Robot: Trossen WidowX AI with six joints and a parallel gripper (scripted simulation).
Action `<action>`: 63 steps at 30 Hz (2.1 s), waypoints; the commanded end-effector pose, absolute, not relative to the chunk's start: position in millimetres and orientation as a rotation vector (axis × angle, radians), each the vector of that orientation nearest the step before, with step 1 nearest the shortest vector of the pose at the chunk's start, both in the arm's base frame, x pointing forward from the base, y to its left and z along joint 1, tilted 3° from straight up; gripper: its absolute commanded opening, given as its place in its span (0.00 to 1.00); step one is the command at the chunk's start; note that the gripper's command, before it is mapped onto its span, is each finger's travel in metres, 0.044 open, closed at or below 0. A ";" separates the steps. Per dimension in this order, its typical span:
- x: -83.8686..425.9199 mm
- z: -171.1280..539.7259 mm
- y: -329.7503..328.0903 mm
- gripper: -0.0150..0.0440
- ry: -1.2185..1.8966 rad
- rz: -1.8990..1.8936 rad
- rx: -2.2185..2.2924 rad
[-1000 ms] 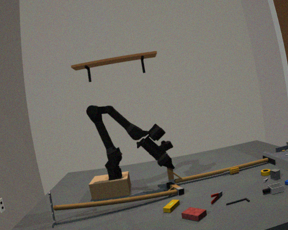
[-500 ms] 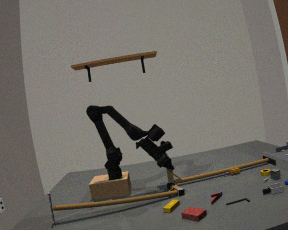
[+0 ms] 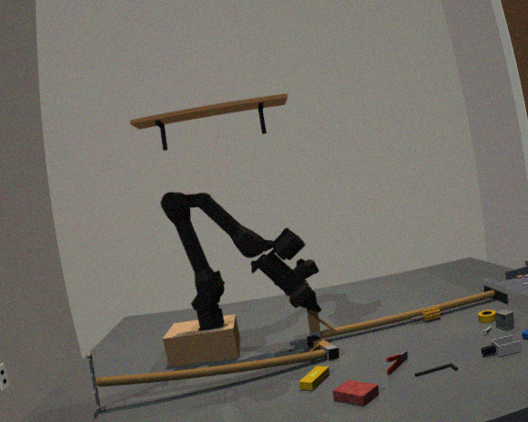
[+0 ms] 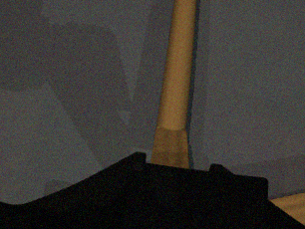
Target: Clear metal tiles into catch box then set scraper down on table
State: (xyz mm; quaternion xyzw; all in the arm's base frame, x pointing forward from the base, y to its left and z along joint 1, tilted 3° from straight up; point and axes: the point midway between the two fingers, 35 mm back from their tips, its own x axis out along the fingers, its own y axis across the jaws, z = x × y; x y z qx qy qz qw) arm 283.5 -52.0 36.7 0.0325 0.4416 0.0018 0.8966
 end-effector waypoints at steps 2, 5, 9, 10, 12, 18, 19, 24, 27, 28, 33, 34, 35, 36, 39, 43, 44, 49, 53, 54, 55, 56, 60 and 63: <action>292.7 41.0 -57.8 0.25 0.903 -0.016 0.059; 297.4 41.8 -58.7 0.25 0.902 -0.017 0.059; 303.7 42.8 -59.8 0.25 0.901 -0.017 0.059; 305.3 43.0 -60.1 0.25 0.901 -0.017 0.059; 308.4 43.3 -60.6 0.25 0.900 -0.018 0.059; 317.9 44.2 -61.7 0.25 0.899 -0.018 0.058; 319.5 44.4 -61.9 0.25 0.899 -0.018 0.058; 327.5 44.8 -62.5 0.25 0.897 -0.019 0.058; 332.4 44.9 -62.9 0.25 0.896 -0.019 0.058; 334.0 45.0 -63.0 0.25 0.896 -0.019 0.058; 342.0 45.0 -63.3 0.25 0.895 -0.020 0.058; 343.6 44.9 -63.3 0.25 0.895 -0.020 0.058; 345.3 44.9 -63.3 0.25 0.894 -0.020 0.058; 346.9 44.8 -63.3 0.25 0.894 -0.020 0.057; 351.7 44.6 -63.2 0.25 0.893 -0.021 0.057; 358.2 44.2 -63.0 0.25 0.892 -0.021 0.057; 359.9 44.1 -62.9 0.25 0.892 -0.021 0.057; 368.0 43.4 -62.1 0.25 0.890 -0.022 0.057; 374.4 42.7 -61.2 0.25 0.889 -0.022 0.057; 375.9 42.5 -61.0 0.25 0.889 -0.022 0.057; 377.4 42.3 -60.7 0.25 0.889 -0.022 0.057; 378.9 42.1 -60.4 0.25 0.888 -0.022 0.057; 384.9 41.2 -58.9 0.25 0.887 -0.023 0.057; 388.2 40.7 -58.1 0.25 0.887 -0.023 0.057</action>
